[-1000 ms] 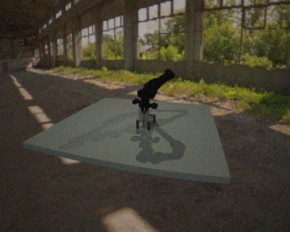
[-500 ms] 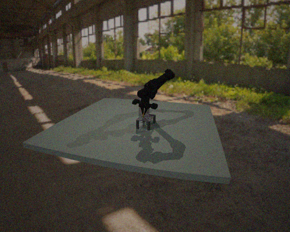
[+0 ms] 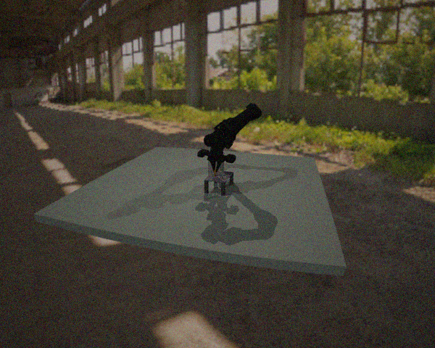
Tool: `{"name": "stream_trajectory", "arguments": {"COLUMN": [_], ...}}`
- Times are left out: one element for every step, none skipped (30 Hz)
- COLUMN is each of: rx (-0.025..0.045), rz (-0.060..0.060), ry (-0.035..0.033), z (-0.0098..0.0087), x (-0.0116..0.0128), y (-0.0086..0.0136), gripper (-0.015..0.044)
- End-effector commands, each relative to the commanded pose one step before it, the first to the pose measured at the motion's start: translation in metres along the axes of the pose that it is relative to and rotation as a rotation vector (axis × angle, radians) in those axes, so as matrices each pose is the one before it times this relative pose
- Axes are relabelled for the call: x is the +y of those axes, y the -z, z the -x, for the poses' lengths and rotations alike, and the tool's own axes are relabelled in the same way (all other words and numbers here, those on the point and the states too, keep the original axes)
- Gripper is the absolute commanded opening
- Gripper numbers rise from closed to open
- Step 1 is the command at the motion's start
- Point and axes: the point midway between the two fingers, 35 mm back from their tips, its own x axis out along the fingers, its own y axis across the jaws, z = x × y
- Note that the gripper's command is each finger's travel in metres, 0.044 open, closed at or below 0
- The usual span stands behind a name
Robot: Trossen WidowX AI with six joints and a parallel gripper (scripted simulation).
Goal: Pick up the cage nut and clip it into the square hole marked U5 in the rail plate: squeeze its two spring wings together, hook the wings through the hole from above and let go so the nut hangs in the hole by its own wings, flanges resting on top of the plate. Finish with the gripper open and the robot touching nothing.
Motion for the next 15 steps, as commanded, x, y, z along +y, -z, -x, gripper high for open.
{"name": "stream_trajectory", "arguments": {"rx": [-0.00191,0.00001,0.00001,0.00003,0.00003,0.00003,0.00003,0.00001,0.00002,0.00004,0.00004,0.00004,0.00004,0.00002,-0.00001], "rz": [0.001,0.0,0.0,0.0,0.0,0.0,0.0001,0.0,0.0,0.0,0.0,0.0,0.0,0.0001,0.0001], "ry": [-0.00774,-0.00067,-0.00075,-0.00156,-0.0021,-0.00273,-0.00346,-0.00072,-0.00078,-0.00161,-0.0022,-0.00286,-0.00361,-0.00443,-0.00507], "z": [-0.00015,-0.00001,-0.00001,-0.00002,-0.00003,-0.00003,-0.00004,-0.00001,-0.00001,-0.00002,-0.00002,-0.00002,-0.00003,-0.00003,-0.00003], "x": [-0.00113,-0.00004,-0.00004,-0.00008,-0.00011,-0.00014,-0.00018,-0.00004,-0.00004,-0.00009,-0.00012,-0.00016,-0.0002,-0.00024,-0.00028], "y": [-0.00058,0.0,0.0,0.0,0.0,0.0,0.0,0.0,0.0,0.0,0.0,0.0,0.0,0.0,0.0], "gripper": [0.0026,0.0026,0.0026,0.0026,0.0026,0.0026,0.0026,0.0026,0.0026,0.0026,0.0026,0.0026,0.0026,0.0026,0.0026]}}
